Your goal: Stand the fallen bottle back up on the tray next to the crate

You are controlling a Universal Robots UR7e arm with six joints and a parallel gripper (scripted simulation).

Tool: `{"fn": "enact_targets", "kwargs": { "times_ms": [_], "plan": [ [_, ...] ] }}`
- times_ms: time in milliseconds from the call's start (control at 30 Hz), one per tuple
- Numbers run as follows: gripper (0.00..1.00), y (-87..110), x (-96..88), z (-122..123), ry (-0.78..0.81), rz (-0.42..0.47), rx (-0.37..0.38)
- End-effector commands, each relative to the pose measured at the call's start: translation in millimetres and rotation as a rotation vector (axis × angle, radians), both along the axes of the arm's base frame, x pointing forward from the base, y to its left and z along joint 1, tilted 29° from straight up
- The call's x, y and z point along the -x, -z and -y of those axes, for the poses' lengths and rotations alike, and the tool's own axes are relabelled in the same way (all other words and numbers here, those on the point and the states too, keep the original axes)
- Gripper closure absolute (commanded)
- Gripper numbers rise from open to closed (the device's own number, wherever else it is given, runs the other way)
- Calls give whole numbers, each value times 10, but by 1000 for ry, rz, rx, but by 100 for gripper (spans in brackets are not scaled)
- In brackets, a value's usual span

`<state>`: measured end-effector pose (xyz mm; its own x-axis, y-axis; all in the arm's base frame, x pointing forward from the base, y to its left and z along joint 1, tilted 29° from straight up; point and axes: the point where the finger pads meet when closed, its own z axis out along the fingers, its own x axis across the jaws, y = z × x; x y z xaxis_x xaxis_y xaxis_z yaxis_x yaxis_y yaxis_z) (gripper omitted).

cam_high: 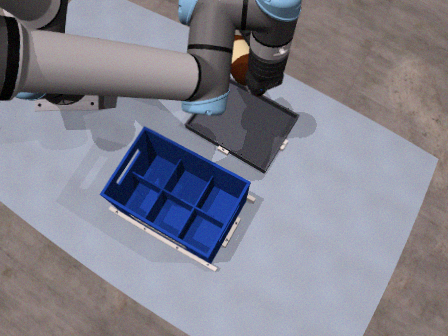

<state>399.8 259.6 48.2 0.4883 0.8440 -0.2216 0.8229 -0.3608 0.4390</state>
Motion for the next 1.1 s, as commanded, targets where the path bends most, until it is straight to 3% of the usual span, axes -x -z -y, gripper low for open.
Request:
{"fn": "enact_targets", "kwargs": {
  "times_ms": [0, 300, 1067],
  "plan": [
    [100, -5, -2, -4, 62, 29, -21],
    [100, -5, -3, -3, 143, 66, -48],
    [100, -5, -3, -3, 147, 68, -50]
  ]
}}
